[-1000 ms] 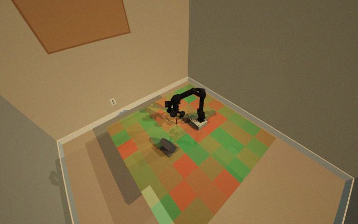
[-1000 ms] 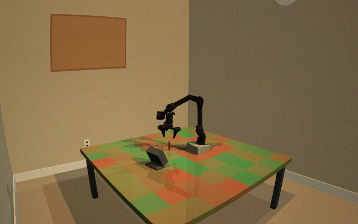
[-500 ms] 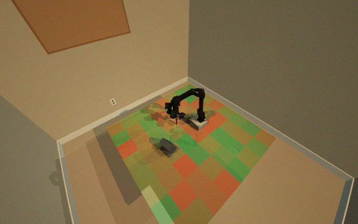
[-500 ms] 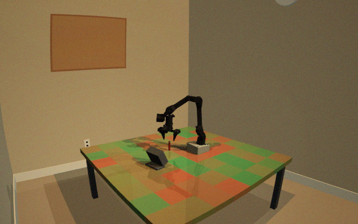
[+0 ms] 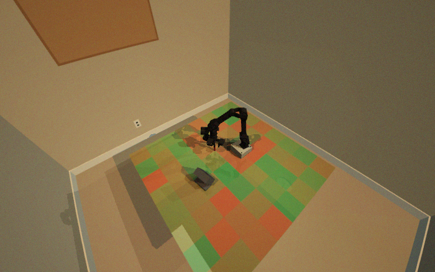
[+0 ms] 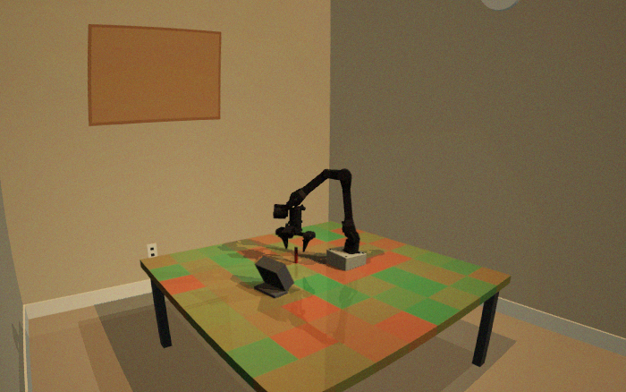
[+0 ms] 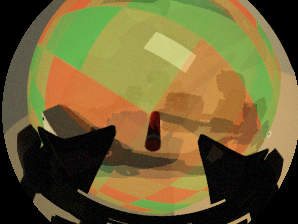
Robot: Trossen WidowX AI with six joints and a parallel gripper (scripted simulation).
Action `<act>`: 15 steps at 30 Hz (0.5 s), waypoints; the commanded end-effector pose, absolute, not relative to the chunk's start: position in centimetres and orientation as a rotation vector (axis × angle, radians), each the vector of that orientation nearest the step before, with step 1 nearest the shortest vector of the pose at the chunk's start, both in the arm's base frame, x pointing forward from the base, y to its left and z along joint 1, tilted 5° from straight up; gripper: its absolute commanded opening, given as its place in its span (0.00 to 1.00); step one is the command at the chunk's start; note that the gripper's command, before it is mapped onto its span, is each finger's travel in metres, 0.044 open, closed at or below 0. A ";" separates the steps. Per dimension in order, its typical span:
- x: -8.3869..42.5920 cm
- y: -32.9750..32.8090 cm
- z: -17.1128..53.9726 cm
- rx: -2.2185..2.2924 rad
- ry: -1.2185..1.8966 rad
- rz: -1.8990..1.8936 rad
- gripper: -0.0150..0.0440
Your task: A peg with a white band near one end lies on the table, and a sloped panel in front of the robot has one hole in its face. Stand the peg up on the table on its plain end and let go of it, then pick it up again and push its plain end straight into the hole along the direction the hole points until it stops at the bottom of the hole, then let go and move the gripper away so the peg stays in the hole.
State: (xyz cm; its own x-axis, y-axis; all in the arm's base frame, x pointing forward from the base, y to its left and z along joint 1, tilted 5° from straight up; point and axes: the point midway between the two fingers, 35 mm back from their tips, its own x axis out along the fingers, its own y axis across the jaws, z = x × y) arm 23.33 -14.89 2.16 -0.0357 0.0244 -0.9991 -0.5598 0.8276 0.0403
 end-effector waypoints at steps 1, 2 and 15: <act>23.0 -14.8 1.2 -0.431 1.560 0.498 1.00; 23.0 -14.7 1.0 -0.431 1.560 0.498 1.00; 22.8 -14.6 -0.6 -0.431 1.560 0.499 1.00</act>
State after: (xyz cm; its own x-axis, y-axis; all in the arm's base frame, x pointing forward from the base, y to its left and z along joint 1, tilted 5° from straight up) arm 23.04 -14.71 -0.11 -0.0384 0.0261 -0.9989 -0.5597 0.8276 0.0432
